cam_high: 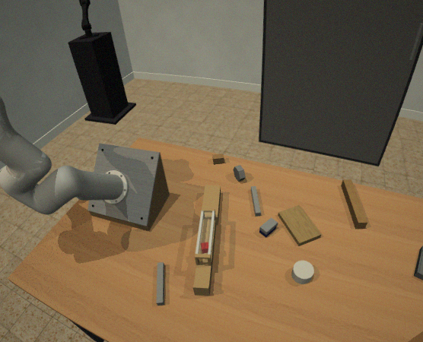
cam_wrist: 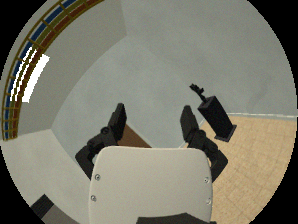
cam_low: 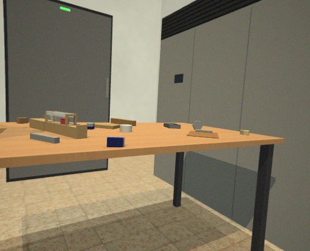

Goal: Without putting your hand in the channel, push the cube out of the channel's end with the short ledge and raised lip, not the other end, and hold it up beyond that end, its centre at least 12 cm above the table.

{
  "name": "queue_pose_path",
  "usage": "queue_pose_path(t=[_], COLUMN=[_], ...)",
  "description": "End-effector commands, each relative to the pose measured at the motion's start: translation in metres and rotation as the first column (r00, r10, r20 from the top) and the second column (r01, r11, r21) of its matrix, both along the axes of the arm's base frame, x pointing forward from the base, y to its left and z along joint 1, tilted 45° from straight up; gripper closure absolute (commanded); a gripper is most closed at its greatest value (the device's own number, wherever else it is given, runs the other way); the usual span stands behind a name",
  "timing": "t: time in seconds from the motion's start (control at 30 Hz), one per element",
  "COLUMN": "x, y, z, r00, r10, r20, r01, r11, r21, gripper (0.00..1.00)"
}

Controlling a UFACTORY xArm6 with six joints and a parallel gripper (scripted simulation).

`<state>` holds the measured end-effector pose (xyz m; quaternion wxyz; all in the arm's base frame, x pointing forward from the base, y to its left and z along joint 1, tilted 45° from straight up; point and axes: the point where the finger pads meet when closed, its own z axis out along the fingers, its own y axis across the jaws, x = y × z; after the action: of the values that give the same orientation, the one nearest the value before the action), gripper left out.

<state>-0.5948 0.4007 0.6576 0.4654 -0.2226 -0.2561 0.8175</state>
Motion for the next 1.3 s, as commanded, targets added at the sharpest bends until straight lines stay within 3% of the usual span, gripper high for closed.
queue_pose_path(t=[0.0, 0.2, 0.43, 0.5, 0.53, 0.63, 0.7, 0.77, 0.87, 1.0, 1.07, 1.1, 1.17, 1.2, 1.27], x=[0.001, 0.014, 0.074, 0.074, 0.101, 0.132, 0.156, 0.175, 0.215, 0.263, 0.263, 0.302, 0.319, 0.333, 0.358], y=[0.001, 0.024, 0.114, 0.114, 0.148, 0.177, 0.199, 0.218, 0.246, 0.280, 0.280, 0.302, 0.313, 0.316, 0.331], z=[0.002, 0.000, -0.010, -0.010, -0.016, -0.024, -0.029, -0.035, -0.047, -0.061, -0.061, -0.073, -0.078, -0.084, -0.091], r00=[1.000, 1.000, 0.994, 0.994, 0.991, 0.969, 0.956, 0.956, 0.915, 0.884, 0.884, 0.845, 0.845, 0.796, 0.796], r10=[-0.002, -0.009, -0.050, -0.050, -0.061, -0.111, -0.134, -0.134, -0.191, -0.224, -0.224, -0.260, -0.260, -0.298, -0.298], r20=[-0.003, -0.015, -0.099, -0.099, -0.122, -0.219, -0.261, -0.261, -0.357, -0.411, -0.411, -0.467, -0.467, -0.526, -0.526], r01=[0.002, 0.008, 0.018, 0.018, 0.014, -0.016, -0.036, -0.036, -0.093, -0.131, -0.131, -0.176, -0.176, -0.226, -0.226], r11=[1.000, 0.998, 0.953, 0.953, 0.936, 0.861, 0.829, 0.829, 0.759, 0.724, 0.724, 0.690, 0.690, 0.660, 0.660], r21=[0.001, -0.056, -0.303, -0.303, -0.353, -0.508, -0.558, -0.558, -0.644, -0.678, -0.678, -0.702, -0.702, -0.716, -0.716], gripper=[1.00, 1.00, 1.00, 1.00, 1.00, 1.00, 1.00, 1.00, 1.00, 1.00, 1.00, 1.00, 1.00, 1.00, 1.00])
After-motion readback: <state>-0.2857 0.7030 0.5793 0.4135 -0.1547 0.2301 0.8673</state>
